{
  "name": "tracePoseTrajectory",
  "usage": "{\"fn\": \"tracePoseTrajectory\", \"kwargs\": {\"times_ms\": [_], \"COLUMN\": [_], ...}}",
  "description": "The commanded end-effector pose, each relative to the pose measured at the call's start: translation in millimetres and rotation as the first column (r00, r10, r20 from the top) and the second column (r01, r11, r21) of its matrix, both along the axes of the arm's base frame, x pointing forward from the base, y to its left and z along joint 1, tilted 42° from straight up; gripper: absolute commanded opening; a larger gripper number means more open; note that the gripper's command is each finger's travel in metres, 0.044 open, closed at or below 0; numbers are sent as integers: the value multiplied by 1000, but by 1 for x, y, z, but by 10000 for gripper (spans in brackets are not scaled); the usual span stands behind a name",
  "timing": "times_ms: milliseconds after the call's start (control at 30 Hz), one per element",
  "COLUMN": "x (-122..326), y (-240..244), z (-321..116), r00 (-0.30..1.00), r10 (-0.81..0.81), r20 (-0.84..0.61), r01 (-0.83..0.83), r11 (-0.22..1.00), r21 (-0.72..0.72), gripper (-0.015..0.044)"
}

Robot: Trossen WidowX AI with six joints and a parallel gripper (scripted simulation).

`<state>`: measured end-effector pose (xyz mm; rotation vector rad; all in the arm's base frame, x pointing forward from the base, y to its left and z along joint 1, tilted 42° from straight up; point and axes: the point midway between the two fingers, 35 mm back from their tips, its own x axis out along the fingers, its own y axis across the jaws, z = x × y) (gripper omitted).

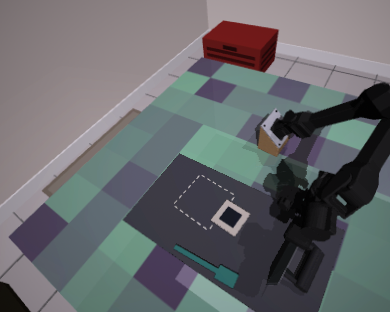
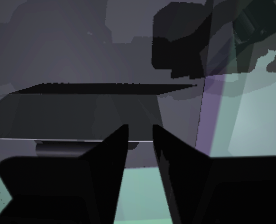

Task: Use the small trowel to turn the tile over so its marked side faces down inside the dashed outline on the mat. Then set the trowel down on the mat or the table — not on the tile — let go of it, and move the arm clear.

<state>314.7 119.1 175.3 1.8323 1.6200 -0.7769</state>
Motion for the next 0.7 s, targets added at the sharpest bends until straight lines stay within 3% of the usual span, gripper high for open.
{"fn": "tracePoseTrajectory", "kwargs": {"times_ms": [0, 667], "x": [-1, -3], "y": [-4, -32], "z": [-4, -47], "r00": [1000, 1000], "r10": [2, 2], "r20": [-5, -6], "r01": [-2, -2], "r11": [1000, 1000], "r21": [-3, -5], "gripper": [100, 100]}}
